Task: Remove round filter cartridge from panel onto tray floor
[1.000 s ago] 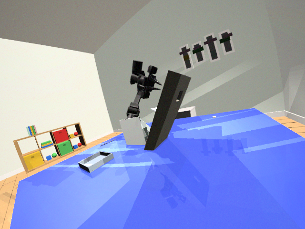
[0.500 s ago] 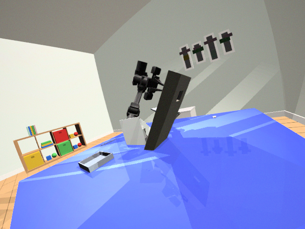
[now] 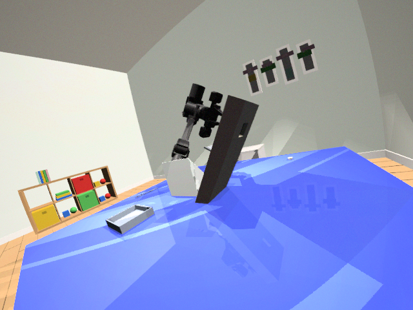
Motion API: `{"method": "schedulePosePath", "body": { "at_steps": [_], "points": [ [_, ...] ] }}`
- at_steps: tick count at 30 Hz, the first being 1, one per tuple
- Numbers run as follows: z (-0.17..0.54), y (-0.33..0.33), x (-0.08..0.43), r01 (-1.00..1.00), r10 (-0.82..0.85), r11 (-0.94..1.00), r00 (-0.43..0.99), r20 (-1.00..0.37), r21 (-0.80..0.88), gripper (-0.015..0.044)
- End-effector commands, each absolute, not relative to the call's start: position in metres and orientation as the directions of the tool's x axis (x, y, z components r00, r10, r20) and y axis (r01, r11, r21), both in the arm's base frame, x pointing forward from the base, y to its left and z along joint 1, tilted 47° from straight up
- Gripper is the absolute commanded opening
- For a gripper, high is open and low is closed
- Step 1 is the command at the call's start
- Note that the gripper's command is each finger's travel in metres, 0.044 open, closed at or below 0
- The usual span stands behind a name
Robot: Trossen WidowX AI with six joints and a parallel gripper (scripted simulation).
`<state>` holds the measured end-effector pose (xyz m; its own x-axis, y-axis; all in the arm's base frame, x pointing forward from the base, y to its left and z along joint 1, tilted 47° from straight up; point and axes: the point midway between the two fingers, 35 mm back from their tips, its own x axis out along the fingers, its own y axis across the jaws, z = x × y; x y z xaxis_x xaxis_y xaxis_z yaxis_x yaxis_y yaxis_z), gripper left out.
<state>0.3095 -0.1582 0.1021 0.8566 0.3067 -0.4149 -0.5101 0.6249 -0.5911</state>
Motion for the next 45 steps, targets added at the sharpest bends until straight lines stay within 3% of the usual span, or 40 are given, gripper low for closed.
{"method": "schedulePosePath", "body": {
  "at_steps": [1,45],
  "points": [
    [0.0963,-0.1565,0.3091,-0.515,0.308,0.635,0.853,-0.422,-0.576,0.011],
    [0.0967,-0.1576,0.3097,-0.515,0.308,0.635,0.853,-0.422,-0.576,0.011]
  ]
}}
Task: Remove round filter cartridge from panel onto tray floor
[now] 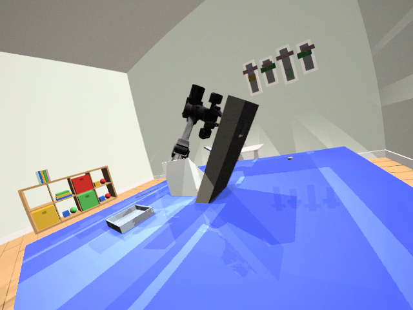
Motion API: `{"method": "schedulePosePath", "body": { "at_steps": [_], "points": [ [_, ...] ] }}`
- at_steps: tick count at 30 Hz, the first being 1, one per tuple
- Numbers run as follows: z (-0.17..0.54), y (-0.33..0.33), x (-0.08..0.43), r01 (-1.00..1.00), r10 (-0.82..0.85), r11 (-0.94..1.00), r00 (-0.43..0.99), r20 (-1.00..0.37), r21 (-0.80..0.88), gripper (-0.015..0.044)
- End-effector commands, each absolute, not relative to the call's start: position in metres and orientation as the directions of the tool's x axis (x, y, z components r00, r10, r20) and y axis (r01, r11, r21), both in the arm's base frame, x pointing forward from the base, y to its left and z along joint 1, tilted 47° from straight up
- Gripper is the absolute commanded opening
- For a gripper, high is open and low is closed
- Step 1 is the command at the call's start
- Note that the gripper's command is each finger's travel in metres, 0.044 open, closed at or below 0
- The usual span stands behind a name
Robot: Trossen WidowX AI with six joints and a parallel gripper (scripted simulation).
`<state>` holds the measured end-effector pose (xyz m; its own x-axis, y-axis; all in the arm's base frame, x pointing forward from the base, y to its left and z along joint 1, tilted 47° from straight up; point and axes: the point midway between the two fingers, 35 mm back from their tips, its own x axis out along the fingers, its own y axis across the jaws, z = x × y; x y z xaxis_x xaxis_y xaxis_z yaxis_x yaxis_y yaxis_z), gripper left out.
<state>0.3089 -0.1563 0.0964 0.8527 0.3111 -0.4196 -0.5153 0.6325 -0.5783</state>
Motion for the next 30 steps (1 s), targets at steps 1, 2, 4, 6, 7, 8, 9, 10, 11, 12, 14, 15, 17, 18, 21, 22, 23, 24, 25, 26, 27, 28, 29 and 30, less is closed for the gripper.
{"method": "schedulePosePath", "body": {
  "at_steps": [1,2,4,6,7,8,9,10,11,12,14,15,17,18,21,22,23,24,25,26,27,28,29,30],
  "points": [
    [0.0967,-0.1576,0.3097,-0.515,0.308,0.635,0.853,-0.422,-0.576,0.011],
    [0.0967,-0.1576,0.3097,-0.515,0.308,0.635,0.853,-0.422,-0.576,0.011],
    [0.0966,-0.1575,0.3099,-0.515,0.308,0.635,0.853,-0.422,-0.576,0.011],
    [0.0959,-0.157,0.3114,-0.515,0.308,0.635,0.853,-0.422,-0.576,0.011],
    [0.0955,-0.1568,0.312,-0.514,0.308,0.635,0.853,-0.422,-0.576,0.011],
    [0.0952,-0.1567,0.3122,-0.515,0.308,0.635,0.853,-0.422,-0.576,0.011],
    [0.0952,-0.1567,0.3122,-0.515,0.308,0.635,0.853,-0.422,-0.576,0.011],
    [0.095,-0.1567,0.3121,-0.515,0.308,0.635,0.853,-0.422,-0.576,0.011],
    [0.095,-0.1567,0.3121,-0.515,0.308,0.635,0.853,-0.422,-0.576,0.011],
    [0.0948,-0.1567,0.312,-0.515,0.308,0.635,0.853,-0.422,-0.576,0.011],
    [0.0946,-0.1566,0.3119,-0.515,0.308,0.635,0.853,-0.422,-0.576,0.011],
    [0.0945,-0.1566,0.3118,-0.515,0.308,0.635,0.853,-0.422,-0.576,0.011],
    [0.0943,-0.1565,0.3117,-0.515,0.308,0.635,0.853,-0.422,-0.576,0.011],
    [0.0942,-0.1564,0.3116,-0.515,0.308,0.635,0.853,-0.422,-0.576,0.011],
    [0.094,-0.1562,0.3114,-0.515,0.308,0.635,0.853,-0.422,-0.576,0.011],
    [0.0939,-0.1561,0.3113,-0.515,0.308,0.635,0.853,-0.422,-0.576,0.011],
    [0.0938,-0.156,0.3112,-0.515,0.308,0.635,0.853,-0.422,-0.576,0.011],
    [0.0937,-0.1559,0.3112,-0.515,0.308,0.635,0.853,-0.422,-0.576,0.011],
    [0.0936,-0.1558,0.3111,-0.515,0.308,0.635,0.853,-0.422,-0.576,0.011],
    [0.0936,-0.1557,0.311,-0.515,0.308,0.635,0.853,-0.422,-0.576,0.011],
    [0.0935,-0.1557,0.311,-0.515,0.308,0.635,0.853,-0.422,-0.576,0.011],
    [0.0934,-0.1556,0.3109,-0.515,0.308,0.635,0.853,-0.422,-0.576,0.011],
    [0.0934,-0.1555,0.3109,-0.515,0.308,0.635,0.853,-0.422,-0.576,0.011],
    [0.0934,-0.1554,0.3108,-0.515,0.308,0.635,0.853,-0.422,-0.576,0.011]
  ]
}}
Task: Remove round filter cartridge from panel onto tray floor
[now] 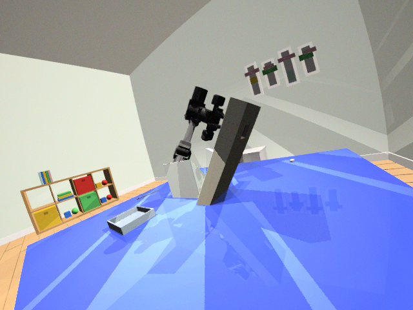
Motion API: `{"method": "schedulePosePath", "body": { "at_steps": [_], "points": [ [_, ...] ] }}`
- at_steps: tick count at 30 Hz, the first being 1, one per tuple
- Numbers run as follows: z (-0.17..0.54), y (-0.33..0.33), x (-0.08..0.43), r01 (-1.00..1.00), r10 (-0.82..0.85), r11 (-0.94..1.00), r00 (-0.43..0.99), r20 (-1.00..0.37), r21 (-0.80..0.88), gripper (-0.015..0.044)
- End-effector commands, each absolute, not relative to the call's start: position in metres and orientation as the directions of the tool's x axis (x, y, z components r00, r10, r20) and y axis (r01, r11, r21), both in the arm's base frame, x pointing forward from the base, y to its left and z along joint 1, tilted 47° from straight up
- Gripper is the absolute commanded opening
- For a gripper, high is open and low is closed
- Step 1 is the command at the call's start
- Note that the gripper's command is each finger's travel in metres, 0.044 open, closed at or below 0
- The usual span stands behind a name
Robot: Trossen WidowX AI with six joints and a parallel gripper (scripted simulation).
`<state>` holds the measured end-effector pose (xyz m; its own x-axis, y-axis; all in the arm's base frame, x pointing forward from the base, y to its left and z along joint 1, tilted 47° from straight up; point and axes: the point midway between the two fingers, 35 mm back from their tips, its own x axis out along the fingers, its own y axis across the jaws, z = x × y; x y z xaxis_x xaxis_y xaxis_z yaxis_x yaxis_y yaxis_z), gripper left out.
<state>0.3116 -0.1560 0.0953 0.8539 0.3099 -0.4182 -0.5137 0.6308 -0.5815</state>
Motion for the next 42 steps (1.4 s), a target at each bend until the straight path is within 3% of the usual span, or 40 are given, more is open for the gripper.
{"method": "schedulePosePath", "body": {
  "at_steps": [1,42],
  "points": [
    [0.0934,-0.1554,0.3108,-0.515,0.308,0.635,0.853,-0.422,-0.576,0.011],
    [0.0905,-0.1525,0.3198,-0.514,0.308,0.635,0.853,-0.421,-0.576,0.011]
  ]
}}
